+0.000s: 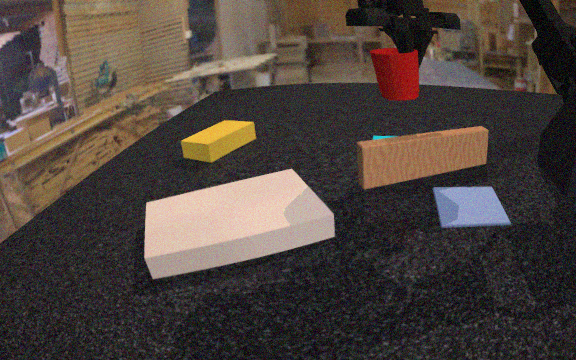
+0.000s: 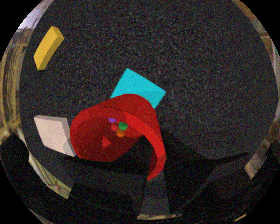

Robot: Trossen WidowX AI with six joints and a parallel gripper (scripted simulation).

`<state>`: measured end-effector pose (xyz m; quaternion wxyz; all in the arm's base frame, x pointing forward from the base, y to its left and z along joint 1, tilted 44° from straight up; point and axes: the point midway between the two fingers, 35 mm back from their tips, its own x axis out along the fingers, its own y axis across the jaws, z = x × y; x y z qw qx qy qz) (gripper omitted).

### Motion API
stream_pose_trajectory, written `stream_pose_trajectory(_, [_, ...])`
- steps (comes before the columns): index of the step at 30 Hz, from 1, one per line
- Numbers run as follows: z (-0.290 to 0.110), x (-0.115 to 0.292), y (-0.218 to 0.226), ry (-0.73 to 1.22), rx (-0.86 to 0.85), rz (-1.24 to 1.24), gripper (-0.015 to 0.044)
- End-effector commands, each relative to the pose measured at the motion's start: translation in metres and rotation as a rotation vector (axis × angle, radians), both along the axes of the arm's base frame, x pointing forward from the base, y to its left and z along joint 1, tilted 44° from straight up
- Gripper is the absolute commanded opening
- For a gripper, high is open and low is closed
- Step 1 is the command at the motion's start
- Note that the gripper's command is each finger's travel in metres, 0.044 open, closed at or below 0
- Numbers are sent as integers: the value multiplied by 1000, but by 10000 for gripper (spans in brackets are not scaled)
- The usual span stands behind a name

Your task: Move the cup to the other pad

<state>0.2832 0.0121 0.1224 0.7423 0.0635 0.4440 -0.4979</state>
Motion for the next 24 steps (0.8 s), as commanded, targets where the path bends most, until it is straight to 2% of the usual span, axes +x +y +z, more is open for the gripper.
stream_pose_trajectory(1, [0, 1, -3, 2, -4, 5, 0])
stream_pose_trajectory(24, [-22, 6, -23, 1, -4, 5, 0])
